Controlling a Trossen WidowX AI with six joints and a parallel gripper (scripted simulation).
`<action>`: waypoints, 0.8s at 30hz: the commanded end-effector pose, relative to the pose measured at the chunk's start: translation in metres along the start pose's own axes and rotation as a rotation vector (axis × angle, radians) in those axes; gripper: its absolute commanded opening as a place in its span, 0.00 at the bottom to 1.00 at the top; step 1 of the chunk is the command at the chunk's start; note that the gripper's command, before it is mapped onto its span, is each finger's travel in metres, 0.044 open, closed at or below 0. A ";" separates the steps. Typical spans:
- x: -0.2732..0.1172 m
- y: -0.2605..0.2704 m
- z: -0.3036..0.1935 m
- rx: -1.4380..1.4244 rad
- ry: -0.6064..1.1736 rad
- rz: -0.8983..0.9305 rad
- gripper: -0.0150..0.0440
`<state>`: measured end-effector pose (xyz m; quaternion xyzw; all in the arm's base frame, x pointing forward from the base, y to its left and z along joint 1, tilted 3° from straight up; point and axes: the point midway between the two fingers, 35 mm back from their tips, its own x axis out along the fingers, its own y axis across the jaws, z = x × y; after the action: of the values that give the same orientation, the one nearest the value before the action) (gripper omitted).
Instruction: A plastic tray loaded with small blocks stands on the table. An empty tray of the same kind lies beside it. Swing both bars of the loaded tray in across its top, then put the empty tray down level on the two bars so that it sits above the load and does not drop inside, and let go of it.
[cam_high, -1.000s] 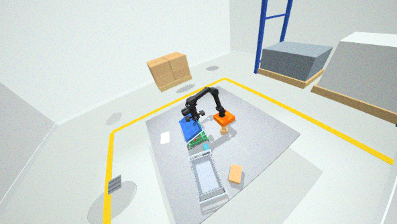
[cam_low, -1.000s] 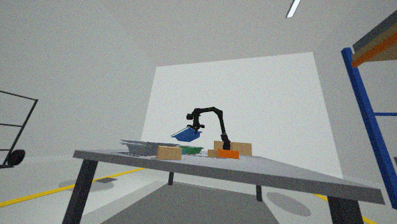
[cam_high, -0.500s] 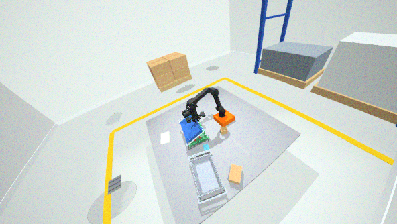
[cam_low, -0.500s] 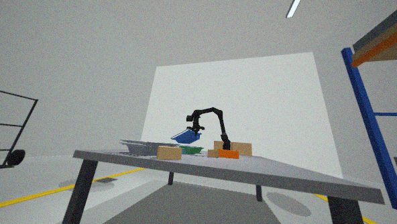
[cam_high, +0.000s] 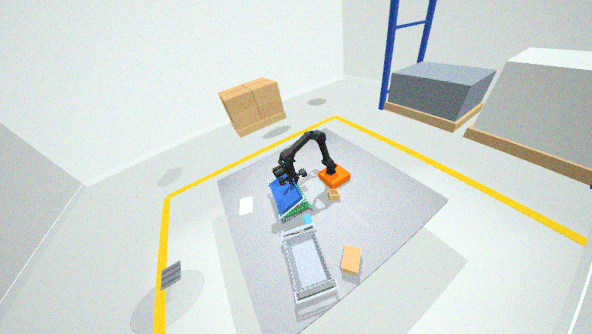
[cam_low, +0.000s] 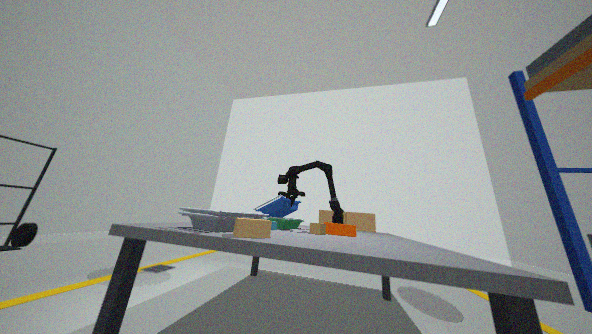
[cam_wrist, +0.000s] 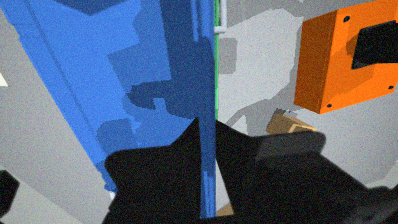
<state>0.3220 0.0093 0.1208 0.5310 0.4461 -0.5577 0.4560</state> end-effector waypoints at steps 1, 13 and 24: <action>-0.002 0.001 0.000 0.004 0.002 0.022 0.25; 0.007 -0.006 0.000 0.004 0.002 0.021 0.25; 0.016 -0.012 0.000 0.004 0.002 0.021 0.25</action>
<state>0.3135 0.0105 0.1076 0.5371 0.4386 -0.5514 0.4639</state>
